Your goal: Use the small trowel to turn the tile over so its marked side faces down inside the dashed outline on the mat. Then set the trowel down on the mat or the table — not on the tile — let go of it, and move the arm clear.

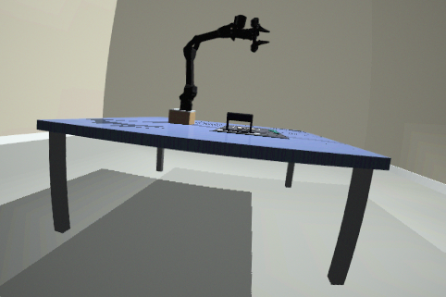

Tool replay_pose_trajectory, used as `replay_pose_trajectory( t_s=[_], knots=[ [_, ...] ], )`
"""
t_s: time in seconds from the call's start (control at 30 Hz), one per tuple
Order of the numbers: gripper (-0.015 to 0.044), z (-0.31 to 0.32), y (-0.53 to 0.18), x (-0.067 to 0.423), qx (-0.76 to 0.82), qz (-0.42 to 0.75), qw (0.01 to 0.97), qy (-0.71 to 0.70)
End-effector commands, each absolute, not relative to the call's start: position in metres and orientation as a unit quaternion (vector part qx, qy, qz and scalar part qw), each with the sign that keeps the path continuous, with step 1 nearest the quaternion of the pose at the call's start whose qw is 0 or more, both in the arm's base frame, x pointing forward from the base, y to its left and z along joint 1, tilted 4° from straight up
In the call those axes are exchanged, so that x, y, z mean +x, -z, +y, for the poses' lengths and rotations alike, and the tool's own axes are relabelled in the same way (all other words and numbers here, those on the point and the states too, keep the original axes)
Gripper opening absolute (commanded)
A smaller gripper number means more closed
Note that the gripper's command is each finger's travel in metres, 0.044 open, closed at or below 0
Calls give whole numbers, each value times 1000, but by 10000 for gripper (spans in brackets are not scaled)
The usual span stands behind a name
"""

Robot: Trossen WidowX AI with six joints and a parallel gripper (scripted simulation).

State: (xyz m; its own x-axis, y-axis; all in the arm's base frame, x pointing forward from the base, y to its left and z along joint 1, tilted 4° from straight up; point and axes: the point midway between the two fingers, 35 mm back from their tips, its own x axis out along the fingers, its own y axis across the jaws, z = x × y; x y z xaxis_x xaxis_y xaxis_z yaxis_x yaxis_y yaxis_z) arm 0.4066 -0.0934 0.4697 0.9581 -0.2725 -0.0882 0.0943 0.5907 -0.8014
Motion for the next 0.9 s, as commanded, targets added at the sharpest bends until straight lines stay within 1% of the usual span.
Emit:
replay_pose_trajectory(
  t_s=[0.0,0.43,0.87],
  knots=[
    [270,-118,-431,422,-414,167,889,99],
    [270,-184,-315,436,-296,342,887,88],
    [270,-231,-206,410,-186,517,833,63]
  ],
)
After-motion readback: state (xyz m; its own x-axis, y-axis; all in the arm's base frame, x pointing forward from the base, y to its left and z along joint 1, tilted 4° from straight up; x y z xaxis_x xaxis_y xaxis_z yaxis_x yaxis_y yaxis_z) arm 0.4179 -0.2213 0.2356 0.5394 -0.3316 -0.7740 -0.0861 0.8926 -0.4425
